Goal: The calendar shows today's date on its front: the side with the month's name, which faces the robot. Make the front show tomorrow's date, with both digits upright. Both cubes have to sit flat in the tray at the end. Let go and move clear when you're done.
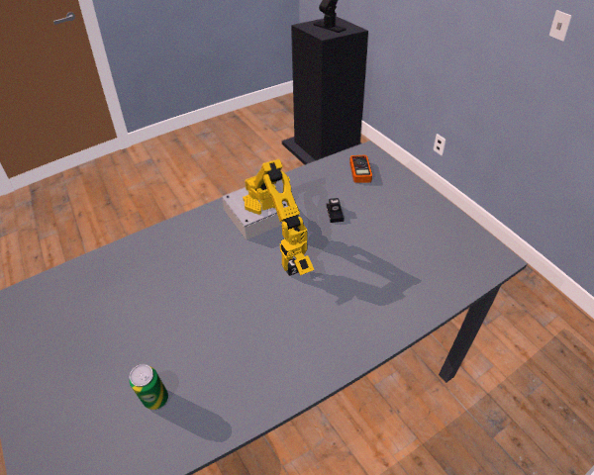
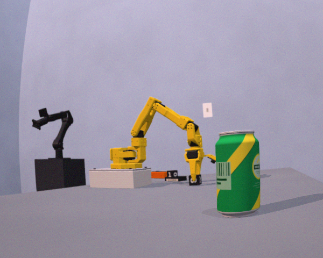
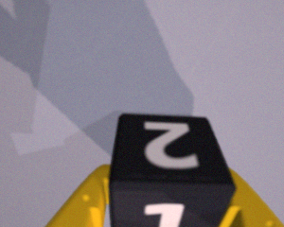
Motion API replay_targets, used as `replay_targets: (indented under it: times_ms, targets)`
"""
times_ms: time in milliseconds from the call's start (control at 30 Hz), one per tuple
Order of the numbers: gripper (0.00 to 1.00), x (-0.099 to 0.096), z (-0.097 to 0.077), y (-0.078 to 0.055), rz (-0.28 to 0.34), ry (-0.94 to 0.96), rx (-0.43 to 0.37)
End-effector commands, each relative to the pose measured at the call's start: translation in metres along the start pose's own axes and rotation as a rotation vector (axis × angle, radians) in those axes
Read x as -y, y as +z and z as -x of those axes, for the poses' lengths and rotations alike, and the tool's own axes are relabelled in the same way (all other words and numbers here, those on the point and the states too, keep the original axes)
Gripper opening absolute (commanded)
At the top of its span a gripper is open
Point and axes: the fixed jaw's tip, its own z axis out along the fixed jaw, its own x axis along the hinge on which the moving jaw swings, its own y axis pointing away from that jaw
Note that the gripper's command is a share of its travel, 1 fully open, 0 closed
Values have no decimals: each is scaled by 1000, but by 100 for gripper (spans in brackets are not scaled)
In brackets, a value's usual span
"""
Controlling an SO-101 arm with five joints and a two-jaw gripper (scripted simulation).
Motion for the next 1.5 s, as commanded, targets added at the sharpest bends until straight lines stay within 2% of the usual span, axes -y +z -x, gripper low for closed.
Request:
replay_targets:
  times_ms: [0, 200, 533, 1167, 1467]
  targets:
    - [8, 2, -5, 5, 2, 19, -23]
    - [18, 2, -5, 5, 2, 19, -23]
    - [19, 2, -5, 5, 2, 19, -23]
    - [34, 2, -5, 5, 2, 19, -23]
    - [36, 2, -5, 5, 2, 19, -23]
